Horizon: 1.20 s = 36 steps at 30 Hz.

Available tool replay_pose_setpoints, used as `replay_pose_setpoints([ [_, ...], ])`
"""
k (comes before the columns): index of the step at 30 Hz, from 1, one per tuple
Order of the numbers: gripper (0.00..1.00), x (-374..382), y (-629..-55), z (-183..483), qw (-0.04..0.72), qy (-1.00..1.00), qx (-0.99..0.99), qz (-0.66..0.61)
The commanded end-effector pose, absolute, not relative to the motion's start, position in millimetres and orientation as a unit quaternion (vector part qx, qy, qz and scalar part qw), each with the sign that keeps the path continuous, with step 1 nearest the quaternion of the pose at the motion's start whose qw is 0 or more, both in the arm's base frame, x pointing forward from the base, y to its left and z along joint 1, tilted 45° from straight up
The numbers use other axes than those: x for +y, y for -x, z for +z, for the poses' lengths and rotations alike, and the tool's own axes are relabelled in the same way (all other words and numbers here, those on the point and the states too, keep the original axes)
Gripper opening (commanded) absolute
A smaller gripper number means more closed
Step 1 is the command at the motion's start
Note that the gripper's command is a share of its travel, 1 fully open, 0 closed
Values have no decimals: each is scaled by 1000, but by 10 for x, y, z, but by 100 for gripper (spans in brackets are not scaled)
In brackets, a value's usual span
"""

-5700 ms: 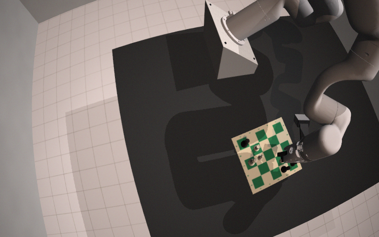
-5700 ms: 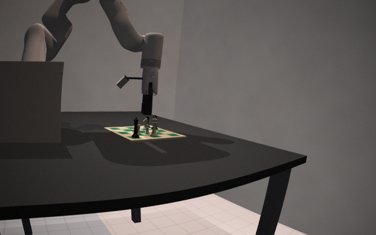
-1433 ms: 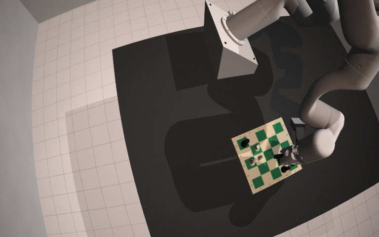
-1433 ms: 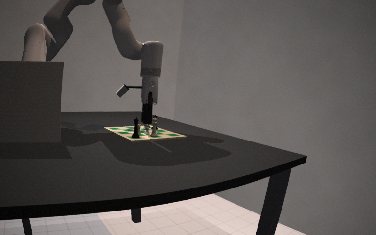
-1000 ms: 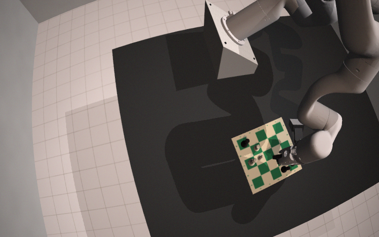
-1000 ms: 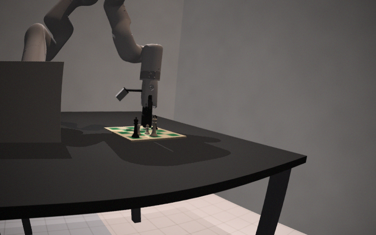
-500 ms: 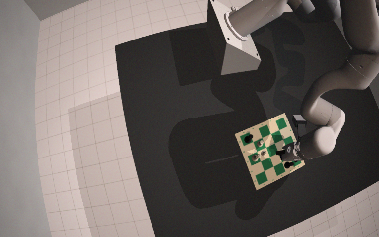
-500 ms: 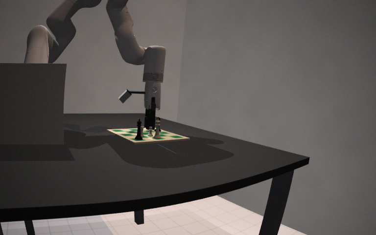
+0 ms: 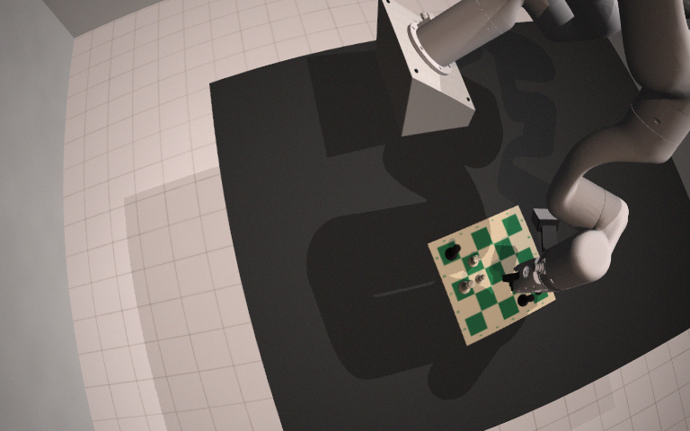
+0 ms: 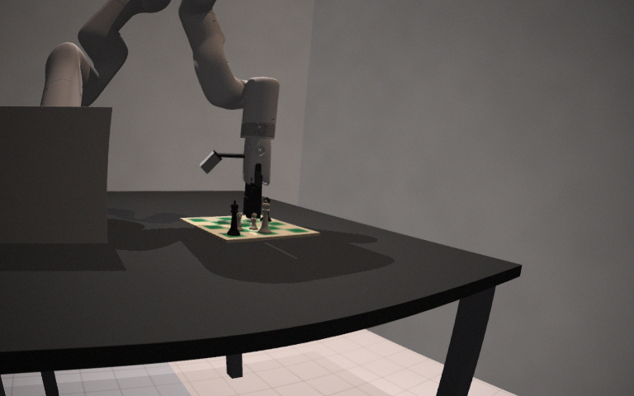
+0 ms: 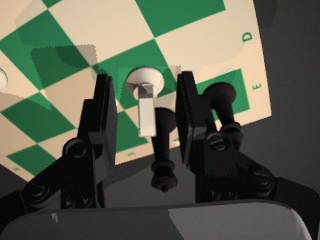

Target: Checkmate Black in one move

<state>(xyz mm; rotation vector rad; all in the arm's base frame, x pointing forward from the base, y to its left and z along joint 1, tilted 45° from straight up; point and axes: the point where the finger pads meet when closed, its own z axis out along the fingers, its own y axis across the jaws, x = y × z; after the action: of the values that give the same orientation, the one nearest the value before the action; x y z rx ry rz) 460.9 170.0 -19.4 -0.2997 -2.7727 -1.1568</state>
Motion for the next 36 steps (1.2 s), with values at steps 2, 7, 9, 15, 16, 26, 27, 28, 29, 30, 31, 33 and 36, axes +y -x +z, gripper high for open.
replay_pose_setpoints([
  [2, 0, 1683, -4625, -190, 59, 100, -917, -382],
  [7, 0, 1683, -4625, -190, 59, 100, -917, -382],
  [9, 0, 1683, -4625, -190, 59, 100, -917, -382],
  [15, 0, 1683, -4625, -190, 59, 100, -917, -382],
  [16, 0, 1683, -4625, -190, 59, 100, -917, -382],
  [26, 0, 1683, -4625, -190, 59, 100, -917, -382],
  [27, 0, 1683, -4625, -190, 59, 100, -917, -382],
  [28, 0, 1683, -4625, -190, 59, 100, -917, -382],
  [29, 0, 1683, -4625, -190, 59, 100, -917, -382],
  [30, 0, 1683, -4625, -190, 59, 100, -917, -382],
  [31, 0, 1683, -4625, -190, 59, 100, -917, -382],
  [33, 0, 1683, -4625, -190, 59, 100, -917, -382],
  [36, 0, 1683, -4625, -189, 59, 100, -917, -382],
])
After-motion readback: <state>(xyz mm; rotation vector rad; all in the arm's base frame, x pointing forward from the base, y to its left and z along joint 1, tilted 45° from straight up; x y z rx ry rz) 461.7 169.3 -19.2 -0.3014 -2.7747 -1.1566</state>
